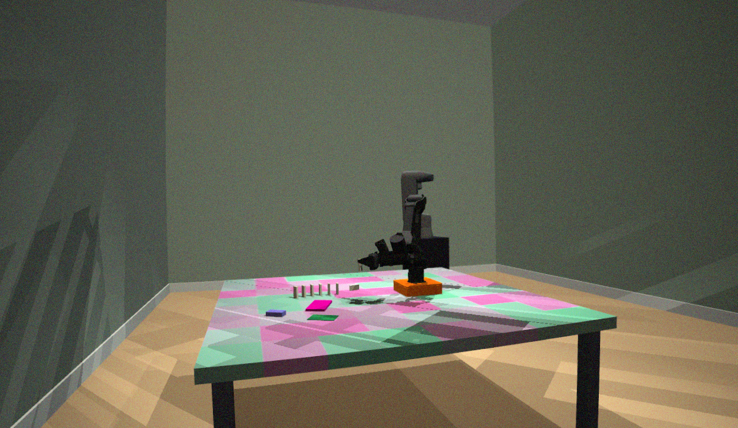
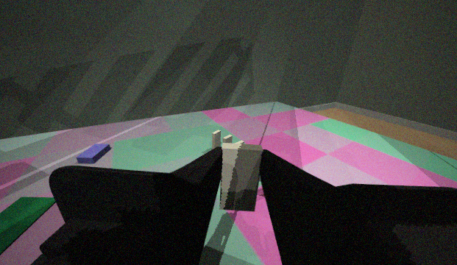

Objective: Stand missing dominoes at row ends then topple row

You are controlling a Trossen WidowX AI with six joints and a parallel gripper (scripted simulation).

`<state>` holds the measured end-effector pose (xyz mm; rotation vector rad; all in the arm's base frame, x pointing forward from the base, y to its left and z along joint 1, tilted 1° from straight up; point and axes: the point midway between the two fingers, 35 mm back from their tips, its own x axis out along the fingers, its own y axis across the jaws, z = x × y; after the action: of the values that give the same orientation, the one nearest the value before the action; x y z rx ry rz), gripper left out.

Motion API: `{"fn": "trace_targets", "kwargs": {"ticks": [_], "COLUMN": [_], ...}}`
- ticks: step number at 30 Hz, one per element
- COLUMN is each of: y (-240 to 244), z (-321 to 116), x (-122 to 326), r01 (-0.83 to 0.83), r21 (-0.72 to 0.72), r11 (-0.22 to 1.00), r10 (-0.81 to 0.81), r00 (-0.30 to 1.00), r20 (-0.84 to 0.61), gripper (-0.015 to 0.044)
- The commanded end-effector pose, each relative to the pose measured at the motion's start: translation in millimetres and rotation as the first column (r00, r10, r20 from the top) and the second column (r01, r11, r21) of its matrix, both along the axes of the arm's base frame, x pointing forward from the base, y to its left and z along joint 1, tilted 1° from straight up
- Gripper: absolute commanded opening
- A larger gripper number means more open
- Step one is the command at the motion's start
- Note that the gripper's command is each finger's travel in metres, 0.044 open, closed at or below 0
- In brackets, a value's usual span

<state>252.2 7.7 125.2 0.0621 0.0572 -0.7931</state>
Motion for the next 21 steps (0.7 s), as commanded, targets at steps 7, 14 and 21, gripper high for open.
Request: {"fn": "trace_targets", "kwargs": {"ticks": [7,14,21], "y": [1.8,3.9,5.1], "z": [-7.0,-19.4,-32.2], "x": [3.1,7.7,11.3], "r01": [0.003,0.004,0.006], "r21": [0.001,0.005,0.009], "r11": [1.0,1.0,1.0], "r10": [-0.003,-0.004,-0.006], "r00": [1.0,1.0,1.0], "r20": [0.003,0.006,0.007], "gripper": [0.0107,0.0107,0.0107]}}
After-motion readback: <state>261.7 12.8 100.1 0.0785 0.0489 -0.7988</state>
